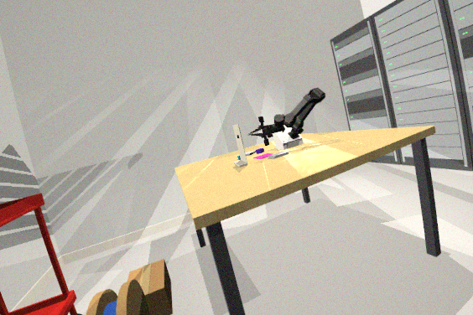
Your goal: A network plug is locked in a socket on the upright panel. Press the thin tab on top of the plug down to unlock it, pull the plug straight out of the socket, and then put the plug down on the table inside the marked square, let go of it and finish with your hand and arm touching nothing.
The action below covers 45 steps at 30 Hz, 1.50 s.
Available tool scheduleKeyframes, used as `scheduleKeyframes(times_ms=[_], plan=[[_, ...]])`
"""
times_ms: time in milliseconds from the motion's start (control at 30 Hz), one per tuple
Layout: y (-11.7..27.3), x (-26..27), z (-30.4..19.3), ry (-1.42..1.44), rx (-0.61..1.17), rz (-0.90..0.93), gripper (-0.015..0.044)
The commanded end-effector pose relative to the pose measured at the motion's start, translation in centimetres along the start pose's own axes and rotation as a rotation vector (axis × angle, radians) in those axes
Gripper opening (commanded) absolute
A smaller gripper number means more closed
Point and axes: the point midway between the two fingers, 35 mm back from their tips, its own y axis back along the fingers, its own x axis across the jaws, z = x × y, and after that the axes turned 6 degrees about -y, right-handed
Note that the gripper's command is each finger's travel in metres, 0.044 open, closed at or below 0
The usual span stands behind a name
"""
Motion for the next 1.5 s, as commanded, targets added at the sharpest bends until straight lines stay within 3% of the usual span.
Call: scheduleKeyframes(times_ms=[0,767,1467], plan=[[0.1,-0.6,0.1,0.000,-0.001,0.001,0.0000],[2.1,-6.0,-0.1,0.003,0.002,0.002,0.0000],[0.5,0.6,-5.3,0.294,0.013,0.510,0.0000]])
